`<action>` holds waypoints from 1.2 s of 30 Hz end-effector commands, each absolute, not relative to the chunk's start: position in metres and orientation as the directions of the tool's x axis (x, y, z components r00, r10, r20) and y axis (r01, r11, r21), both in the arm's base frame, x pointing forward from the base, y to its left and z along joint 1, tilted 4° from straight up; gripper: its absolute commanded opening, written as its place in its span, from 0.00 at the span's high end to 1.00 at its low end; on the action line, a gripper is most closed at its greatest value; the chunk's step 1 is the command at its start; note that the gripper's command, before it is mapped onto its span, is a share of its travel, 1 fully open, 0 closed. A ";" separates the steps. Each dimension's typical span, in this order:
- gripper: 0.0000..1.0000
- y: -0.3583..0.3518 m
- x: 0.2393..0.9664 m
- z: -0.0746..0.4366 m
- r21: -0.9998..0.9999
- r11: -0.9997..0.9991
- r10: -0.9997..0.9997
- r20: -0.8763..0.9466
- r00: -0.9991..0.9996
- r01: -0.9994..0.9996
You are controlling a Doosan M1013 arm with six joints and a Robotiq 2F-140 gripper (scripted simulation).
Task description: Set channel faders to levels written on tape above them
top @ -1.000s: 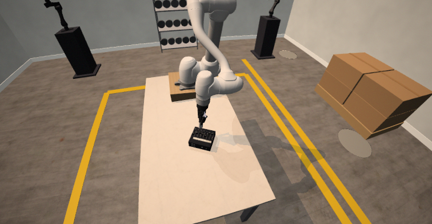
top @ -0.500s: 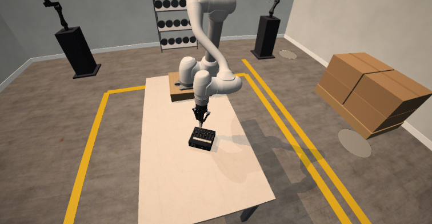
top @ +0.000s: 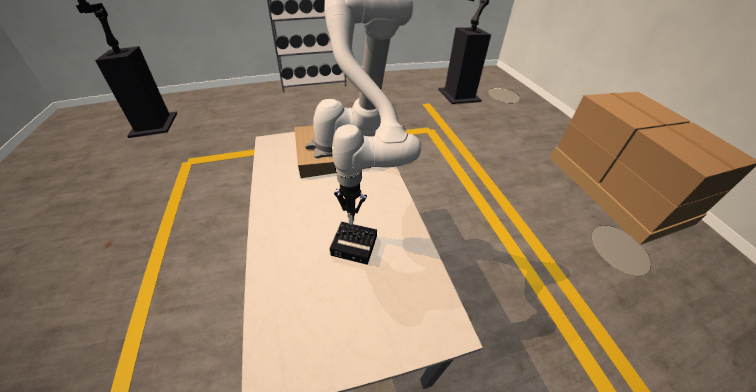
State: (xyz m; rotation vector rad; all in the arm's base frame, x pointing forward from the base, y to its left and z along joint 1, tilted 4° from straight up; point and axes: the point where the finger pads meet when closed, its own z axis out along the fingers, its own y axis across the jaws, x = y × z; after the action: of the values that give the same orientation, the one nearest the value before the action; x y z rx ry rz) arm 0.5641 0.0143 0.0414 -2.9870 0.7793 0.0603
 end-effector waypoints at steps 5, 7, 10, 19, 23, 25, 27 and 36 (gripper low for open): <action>1.00 0.014 0.564 0.042 -0.043 -0.871 -0.487 -0.051 0.872 -0.489; 1.00 0.014 0.564 0.042 -0.043 -0.871 -0.487 -0.051 0.872 -0.489; 1.00 0.014 0.564 0.042 -0.043 -0.871 -0.487 -0.051 0.872 -0.489; 1.00 0.014 0.564 0.041 -0.043 -0.871 -0.487 -0.051 0.872 -0.489; 1.00 0.014 0.564 0.041 -0.043 -0.871 -0.487 -0.051 0.872 -0.489; 1.00 0.014 0.564 0.041 -0.043 -0.871 -0.487 -0.051 0.872 -0.489; 1.00 0.014 0.564 0.040 -0.043 -0.871 -0.487 -0.051 0.872 -0.489; 1.00 0.015 0.564 0.036 -0.043 -0.871 -0.487 -0.051 0.872 -0.489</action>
State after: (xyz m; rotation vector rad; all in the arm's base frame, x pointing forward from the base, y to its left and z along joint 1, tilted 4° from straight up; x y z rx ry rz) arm 0.5640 0.0146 0.0367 -2.9870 0.7793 0.0603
